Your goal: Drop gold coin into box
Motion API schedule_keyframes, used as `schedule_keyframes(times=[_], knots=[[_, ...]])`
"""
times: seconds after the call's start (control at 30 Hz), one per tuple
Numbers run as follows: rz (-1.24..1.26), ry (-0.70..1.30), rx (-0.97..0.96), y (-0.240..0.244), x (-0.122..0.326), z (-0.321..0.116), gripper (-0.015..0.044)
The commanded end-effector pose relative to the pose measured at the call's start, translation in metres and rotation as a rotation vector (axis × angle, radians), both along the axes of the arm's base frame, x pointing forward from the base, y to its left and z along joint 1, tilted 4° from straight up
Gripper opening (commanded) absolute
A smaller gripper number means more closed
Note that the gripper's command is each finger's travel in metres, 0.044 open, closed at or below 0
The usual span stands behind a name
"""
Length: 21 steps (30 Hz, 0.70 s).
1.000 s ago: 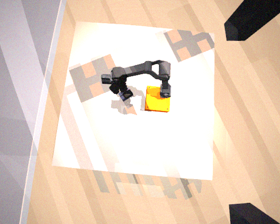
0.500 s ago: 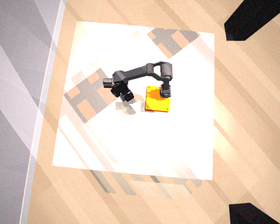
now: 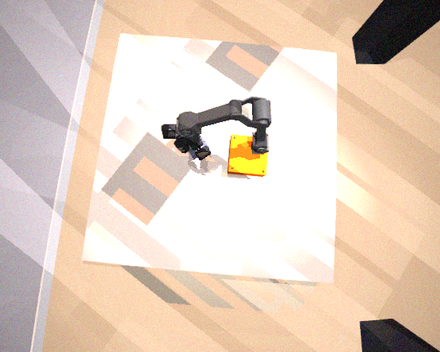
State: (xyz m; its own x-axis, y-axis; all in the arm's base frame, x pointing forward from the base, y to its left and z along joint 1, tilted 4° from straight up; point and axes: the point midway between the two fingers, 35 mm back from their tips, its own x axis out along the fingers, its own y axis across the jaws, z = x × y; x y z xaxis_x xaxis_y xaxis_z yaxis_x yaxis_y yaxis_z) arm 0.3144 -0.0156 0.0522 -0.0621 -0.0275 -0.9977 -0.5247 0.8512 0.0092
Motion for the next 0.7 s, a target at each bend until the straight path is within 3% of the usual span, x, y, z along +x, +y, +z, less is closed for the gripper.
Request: schedule_keyframes(times=[0.0,0.67], knots=[[-0.008,-0.005,0.000,0.0008,0.0012,0.0025,0.0000],[0.001,0.000,0.000,-0.0003,-0.0005,-0.0063,0.0000]])
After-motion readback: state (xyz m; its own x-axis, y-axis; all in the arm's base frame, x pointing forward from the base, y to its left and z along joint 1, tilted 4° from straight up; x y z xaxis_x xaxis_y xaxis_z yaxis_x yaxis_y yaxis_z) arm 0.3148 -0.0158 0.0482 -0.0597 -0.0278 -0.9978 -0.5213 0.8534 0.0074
